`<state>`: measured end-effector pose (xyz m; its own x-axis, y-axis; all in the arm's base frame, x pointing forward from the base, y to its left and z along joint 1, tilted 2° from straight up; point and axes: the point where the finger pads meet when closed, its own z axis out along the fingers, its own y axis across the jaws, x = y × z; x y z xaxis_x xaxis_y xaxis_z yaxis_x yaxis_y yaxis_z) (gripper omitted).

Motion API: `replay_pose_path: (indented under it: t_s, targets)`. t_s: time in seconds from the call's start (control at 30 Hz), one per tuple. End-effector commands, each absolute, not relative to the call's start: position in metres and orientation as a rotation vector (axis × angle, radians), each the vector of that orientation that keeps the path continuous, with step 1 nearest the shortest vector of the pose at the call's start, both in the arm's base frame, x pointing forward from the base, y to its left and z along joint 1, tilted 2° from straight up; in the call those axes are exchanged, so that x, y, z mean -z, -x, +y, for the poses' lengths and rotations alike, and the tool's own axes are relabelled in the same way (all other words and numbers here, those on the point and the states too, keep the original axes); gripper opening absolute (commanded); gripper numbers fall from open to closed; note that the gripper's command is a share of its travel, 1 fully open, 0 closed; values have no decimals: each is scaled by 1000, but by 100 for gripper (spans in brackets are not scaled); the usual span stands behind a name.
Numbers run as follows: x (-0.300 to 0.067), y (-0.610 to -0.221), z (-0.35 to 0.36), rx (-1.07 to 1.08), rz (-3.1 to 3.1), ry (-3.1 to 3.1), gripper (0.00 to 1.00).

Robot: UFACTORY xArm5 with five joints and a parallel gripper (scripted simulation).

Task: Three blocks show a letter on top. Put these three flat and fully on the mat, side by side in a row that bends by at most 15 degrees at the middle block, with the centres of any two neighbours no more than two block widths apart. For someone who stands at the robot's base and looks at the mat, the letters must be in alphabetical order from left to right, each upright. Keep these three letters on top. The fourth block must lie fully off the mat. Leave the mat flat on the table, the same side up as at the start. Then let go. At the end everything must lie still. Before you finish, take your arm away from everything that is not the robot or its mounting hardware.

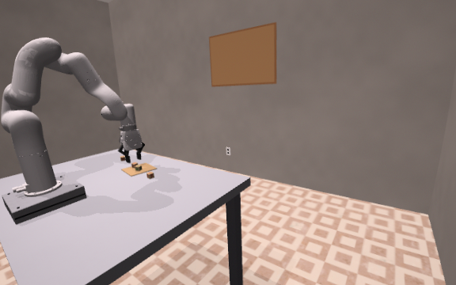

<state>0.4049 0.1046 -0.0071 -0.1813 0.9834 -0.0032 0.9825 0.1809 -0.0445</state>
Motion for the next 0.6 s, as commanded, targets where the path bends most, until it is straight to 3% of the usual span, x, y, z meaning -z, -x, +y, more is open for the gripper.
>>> replay_pose_path:
  t_s: [0.0,0.57]
  targets:
    - [8,-406,105,-52,-2396,1995,63]
    - [10,-406,105,-52,-2396,1995,63]
